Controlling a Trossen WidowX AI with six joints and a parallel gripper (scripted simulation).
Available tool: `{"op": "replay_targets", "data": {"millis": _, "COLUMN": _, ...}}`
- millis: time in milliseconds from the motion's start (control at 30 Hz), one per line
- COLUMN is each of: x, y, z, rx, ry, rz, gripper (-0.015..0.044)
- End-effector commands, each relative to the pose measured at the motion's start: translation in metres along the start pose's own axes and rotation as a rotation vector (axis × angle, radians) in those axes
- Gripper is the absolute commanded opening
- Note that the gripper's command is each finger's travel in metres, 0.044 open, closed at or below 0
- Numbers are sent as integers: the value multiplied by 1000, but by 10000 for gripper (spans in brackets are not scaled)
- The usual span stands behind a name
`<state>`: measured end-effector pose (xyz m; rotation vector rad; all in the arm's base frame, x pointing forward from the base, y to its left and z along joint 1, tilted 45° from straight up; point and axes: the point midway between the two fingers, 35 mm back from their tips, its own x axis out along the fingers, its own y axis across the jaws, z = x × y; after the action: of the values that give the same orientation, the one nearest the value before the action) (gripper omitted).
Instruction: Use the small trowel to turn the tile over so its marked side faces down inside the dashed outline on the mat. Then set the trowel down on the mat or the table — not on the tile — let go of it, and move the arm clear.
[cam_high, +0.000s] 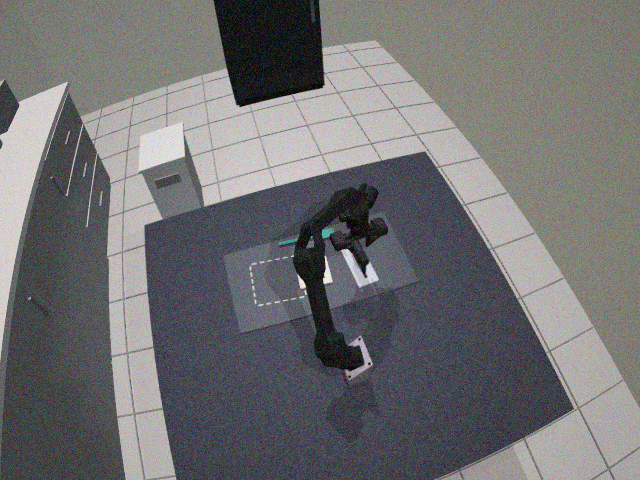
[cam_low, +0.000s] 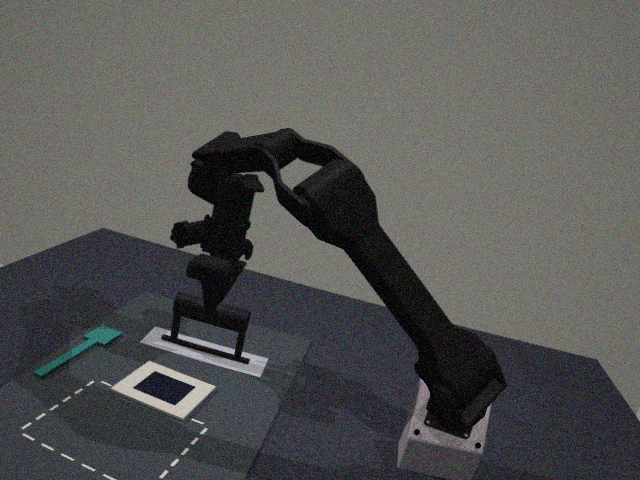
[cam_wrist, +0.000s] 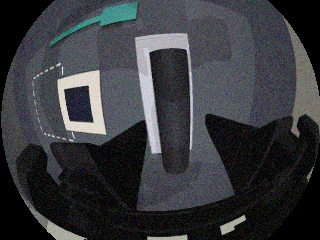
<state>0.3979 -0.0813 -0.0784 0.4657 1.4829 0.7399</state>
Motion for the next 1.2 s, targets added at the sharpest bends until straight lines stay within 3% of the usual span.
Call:
{"op": "replay_targets", "data": {"millis": 0, "x": 8, "y": 1, "z": -1, "rx": 4, "ry": 0, "rz": 6, "gripper": 270}}
{"op": "replay_targets", "data": {"millis": 167, "x": 14, "y": 1, "z": -1, "rx": 4, "ry": 0, "rz": 6, "gripper": 270}}
{"op": "replay_targets", "data": {"millis": 367, "x": 14, "y": 1, "z": -1, "rx": 4, "ry": 0, "rz": 6, "gripper": 132}}
{"op": "replay_targets", "data": {"millis": 1167, "x": 14, "y": 1, "z": -1, "rx": -40, "ry": 0, "rz": 6, "gripper": 130}}
